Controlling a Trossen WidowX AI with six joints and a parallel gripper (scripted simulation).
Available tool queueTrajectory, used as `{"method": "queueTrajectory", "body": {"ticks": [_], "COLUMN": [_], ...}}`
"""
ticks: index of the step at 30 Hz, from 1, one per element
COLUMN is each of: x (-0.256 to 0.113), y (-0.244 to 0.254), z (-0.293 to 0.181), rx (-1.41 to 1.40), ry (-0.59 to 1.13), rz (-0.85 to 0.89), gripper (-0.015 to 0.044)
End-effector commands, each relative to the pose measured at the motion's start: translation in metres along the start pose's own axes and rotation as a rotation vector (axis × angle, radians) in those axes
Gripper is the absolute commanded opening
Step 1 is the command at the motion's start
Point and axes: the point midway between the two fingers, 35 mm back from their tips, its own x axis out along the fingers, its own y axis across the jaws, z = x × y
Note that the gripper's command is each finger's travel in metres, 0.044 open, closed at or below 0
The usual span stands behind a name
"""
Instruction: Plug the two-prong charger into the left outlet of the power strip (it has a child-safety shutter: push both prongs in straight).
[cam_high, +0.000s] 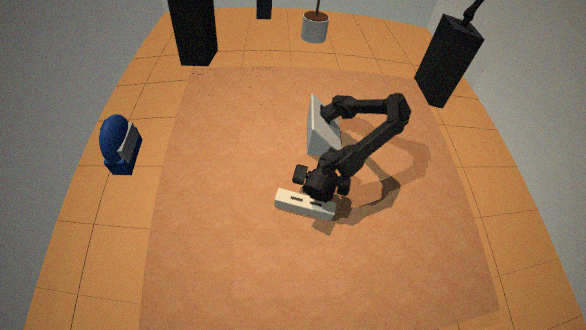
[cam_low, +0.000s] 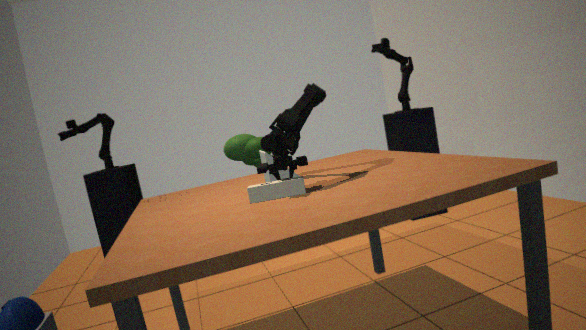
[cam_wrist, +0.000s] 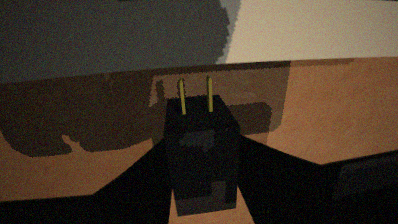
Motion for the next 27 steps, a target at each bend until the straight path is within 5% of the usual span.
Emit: {"method": "queueTrajectory", "body": {"ticks": [1,27], "x": [-0.001,-0.0012], "y": [0.001,0.001], "z": [0.0018,0.0041], "rx": [0.003,0.003], "ry": [-0.004,-0.004], "rz": [0.003,0.003], "gripper": [0.0,0.0]}}
